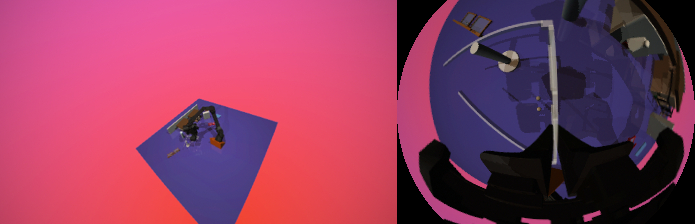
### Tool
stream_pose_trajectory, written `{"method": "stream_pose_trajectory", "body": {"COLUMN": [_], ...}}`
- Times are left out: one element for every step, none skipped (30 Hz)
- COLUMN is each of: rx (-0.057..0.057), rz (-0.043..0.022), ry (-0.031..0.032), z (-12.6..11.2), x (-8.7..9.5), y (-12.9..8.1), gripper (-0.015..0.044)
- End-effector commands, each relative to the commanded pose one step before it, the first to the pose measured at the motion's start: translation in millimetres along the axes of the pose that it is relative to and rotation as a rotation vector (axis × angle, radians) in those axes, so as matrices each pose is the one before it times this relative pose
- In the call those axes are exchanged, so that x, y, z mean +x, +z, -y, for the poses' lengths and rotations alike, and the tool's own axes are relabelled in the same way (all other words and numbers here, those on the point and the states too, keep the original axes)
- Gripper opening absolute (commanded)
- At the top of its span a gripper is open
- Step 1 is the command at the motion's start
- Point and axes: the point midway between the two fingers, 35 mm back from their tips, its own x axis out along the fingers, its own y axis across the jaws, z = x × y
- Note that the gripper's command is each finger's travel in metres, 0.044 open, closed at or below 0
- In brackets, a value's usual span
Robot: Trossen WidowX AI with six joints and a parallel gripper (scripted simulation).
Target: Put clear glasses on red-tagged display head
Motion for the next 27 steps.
{"method": "stream_pose_trajectory", "body": {"rx": [-0.0027,0.0000,0.0000,0.0000,0.0000,0.0000,0.0000,0.0000,0.0000,0.0000,0.0000,0.0000,0.0000,0.0000,0.0000,0.0000,0.0000,0.0000,0.0000,0.0000,0.0000,0.0000,0.0000,0.0000,0.0000,0.0000,0.0000], "rz": [-0.00205,0.00000,0.00000,0.00000,0.00000,0.00000,0.00000,0.00000,0.00000,0.00000,0.00001,0.00001,0.00002,0.00002,0.00002,0.00003,0.00003,0.00003,0.00003,0.00003,0.00003,0.00003,0.00003,0.00003,0.00003,0.00003,0.00003], "ry": [-0.00335,0.00000,0.00000,0.00000,0.00000,0.00000,0.00000,0.00000,0.00000,0.00000,0.00000,0.00000,0.00000,0.00000,0.00000,0.00000,0.00000,0.00000,0.00000,0.00000,0.00000,0.00000,0.00000,0.00000,0.00000,0.00000,0.00000], "z": [0.60,0.00,0.00,0.00,0.00,0.00,0.00,0.00,0.00,0.00,0.00,0.00,0.00,0.00,0.00,0.00,0.00,0.00,0.00,0.00,0.00,0.00,0.00,0.00,0.00,0.00,0.00], "x": [0.53,0.00,0.00,0.00,0.00,0.00,0.00,0.00,0.00,0.00,0.00,-0.01,-0.01,-0.01,-0.01,-0.01,-0.01,-0.01,-0.01,-0.01,-0.01,-0.01,0.00,0.00,0.00,0.00,0.00], "y": [-0.69,0.06,0.00,0.00,0.00,0.00,0.00,0.00,0.00,0.10,0.18,0.27,0.36,0.45,0.51,0.54,0.55,0.55,0.55,0.55,0.55,0.55,0.55,0.55,0.55,0.55,0.55], "gripper": [0.0000,0.0000,0.0000,0.0000,0.0000,0.0000,0.0000,0.0000,0.0000,0.0000,0.0000,0.0000,0.0000,0.0000,0.0000,0.0000,0.0000,0.0000,0.0000,0.0000,0.0000,0.0000,0.0000,0.0000,0.0000,0.0000,0.0000]}}
